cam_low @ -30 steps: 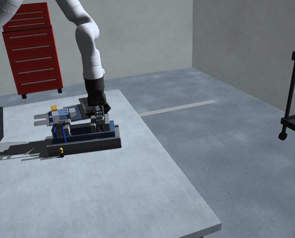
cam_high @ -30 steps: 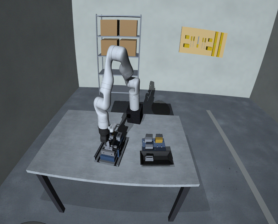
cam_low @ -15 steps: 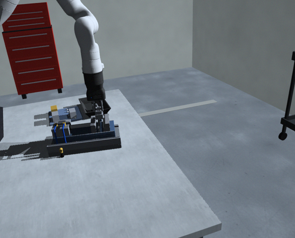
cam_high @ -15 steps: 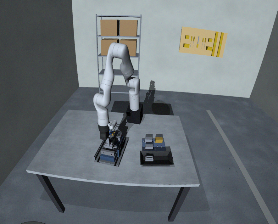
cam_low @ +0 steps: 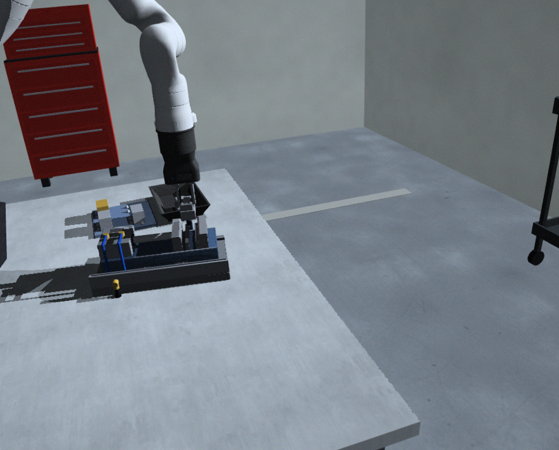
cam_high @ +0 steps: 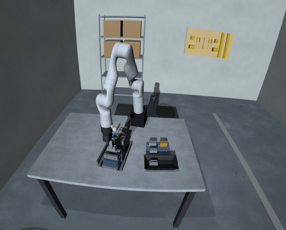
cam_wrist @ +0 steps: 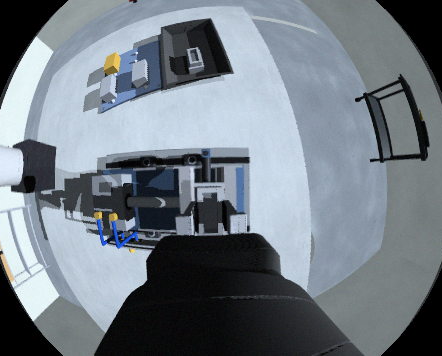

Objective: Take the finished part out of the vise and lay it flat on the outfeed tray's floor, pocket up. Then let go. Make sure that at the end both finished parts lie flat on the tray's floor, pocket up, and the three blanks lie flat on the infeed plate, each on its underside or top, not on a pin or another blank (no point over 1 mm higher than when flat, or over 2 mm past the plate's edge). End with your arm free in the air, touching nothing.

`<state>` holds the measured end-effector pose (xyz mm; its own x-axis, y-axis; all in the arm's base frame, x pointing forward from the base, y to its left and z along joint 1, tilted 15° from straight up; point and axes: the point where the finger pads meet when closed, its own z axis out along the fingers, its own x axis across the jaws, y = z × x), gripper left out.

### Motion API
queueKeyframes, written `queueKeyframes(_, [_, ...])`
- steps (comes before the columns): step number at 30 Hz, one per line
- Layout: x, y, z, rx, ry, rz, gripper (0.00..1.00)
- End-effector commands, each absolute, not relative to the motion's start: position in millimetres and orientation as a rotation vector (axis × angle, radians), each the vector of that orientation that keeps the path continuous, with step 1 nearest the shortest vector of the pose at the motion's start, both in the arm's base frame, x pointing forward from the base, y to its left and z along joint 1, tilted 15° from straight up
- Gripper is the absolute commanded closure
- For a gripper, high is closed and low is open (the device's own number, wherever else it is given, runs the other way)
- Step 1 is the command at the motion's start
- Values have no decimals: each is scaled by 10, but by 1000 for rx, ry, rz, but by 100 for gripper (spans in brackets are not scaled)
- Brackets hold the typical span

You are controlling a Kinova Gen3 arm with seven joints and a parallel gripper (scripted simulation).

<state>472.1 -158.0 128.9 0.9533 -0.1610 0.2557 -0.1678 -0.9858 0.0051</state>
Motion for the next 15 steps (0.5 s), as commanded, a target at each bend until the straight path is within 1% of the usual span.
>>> queueKeyframes(1, [4719,-1591,1324,3075,-260,400,100])
queueKeyframes(15, [4740,-1528,1307,3078,-255,392,100])
